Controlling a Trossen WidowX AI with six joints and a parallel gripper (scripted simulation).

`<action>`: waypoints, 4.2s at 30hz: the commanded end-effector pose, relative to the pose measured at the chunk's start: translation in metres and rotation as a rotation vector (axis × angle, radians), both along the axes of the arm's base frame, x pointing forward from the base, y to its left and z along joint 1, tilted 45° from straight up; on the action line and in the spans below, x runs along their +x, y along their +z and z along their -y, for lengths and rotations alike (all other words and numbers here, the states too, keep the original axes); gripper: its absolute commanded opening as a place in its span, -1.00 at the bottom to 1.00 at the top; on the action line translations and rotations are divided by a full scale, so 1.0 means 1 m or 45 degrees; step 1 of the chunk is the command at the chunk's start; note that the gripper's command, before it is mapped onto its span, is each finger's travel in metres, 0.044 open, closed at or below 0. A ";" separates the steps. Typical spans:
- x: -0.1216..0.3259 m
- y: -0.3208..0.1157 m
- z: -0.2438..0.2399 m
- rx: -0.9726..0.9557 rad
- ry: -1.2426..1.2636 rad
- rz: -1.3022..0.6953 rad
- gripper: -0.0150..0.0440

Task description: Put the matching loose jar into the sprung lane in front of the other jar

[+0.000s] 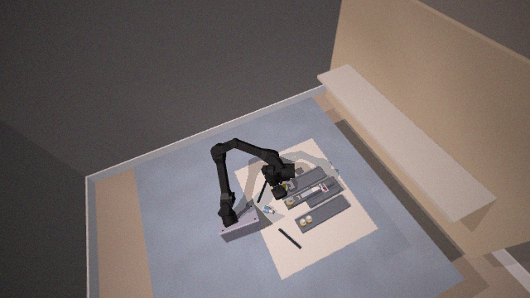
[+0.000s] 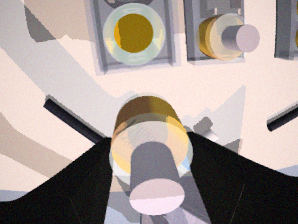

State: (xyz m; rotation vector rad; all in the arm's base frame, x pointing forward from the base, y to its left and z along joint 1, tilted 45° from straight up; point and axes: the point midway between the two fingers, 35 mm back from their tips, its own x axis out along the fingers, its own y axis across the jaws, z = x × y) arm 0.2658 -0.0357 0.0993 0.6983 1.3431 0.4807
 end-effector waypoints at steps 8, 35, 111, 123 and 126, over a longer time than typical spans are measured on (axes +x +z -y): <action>-0.005 0.013 0.021 -0.008 0.008 0.020 -0.49; 0.011 -0.085 0.025 -0.020 0.049 0.062 -0.49; 0.040 -0.081 0.029 -0.021 0.049 0.065 -0.49; 0.045 -0.080 0.030 -0.021 0.049 0.065 -0.49; 0.046 -0.079 0.030 -0.021 0.049 0.065 -0.49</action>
